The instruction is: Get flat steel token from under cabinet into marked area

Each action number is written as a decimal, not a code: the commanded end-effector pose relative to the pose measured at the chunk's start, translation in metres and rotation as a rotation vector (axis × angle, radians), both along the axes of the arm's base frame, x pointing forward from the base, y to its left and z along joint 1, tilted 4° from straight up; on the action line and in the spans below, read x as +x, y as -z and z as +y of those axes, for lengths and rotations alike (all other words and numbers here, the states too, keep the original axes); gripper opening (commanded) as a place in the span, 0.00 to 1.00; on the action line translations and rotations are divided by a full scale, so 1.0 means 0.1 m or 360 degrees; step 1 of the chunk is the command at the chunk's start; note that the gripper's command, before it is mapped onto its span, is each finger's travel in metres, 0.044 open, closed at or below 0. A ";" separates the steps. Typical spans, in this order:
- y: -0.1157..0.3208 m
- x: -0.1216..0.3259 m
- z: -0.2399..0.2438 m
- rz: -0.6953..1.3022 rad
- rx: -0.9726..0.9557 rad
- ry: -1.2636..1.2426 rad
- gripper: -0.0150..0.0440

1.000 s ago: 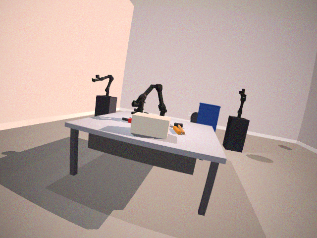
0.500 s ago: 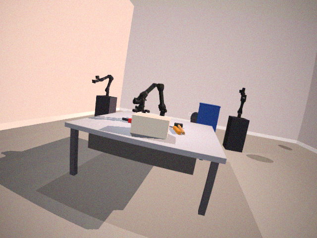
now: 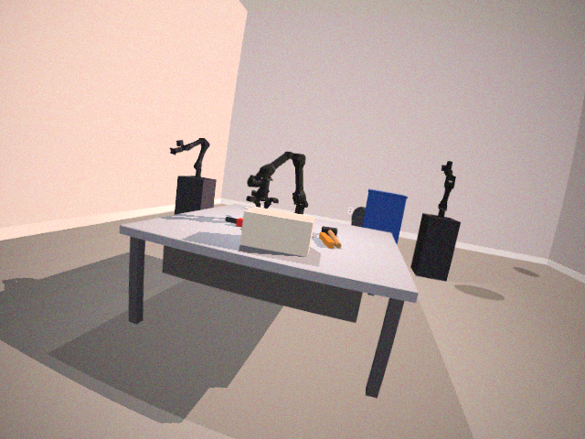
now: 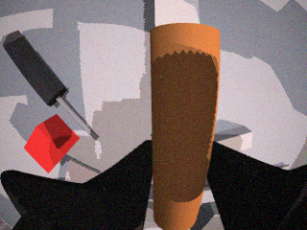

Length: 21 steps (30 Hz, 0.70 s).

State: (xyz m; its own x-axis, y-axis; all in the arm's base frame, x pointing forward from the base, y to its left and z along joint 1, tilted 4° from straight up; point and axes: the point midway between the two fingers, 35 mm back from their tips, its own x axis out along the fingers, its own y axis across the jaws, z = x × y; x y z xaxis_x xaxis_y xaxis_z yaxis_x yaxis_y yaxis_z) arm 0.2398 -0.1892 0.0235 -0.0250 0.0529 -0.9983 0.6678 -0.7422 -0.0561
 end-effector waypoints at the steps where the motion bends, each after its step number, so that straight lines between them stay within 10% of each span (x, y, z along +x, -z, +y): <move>1: -0.13 0.00 -0.01 -0.0015 -0.0025 0.0007 0.25; 21: -0.53 -0.06 0.07 -0.0014 -0.0024 0.0007 0.25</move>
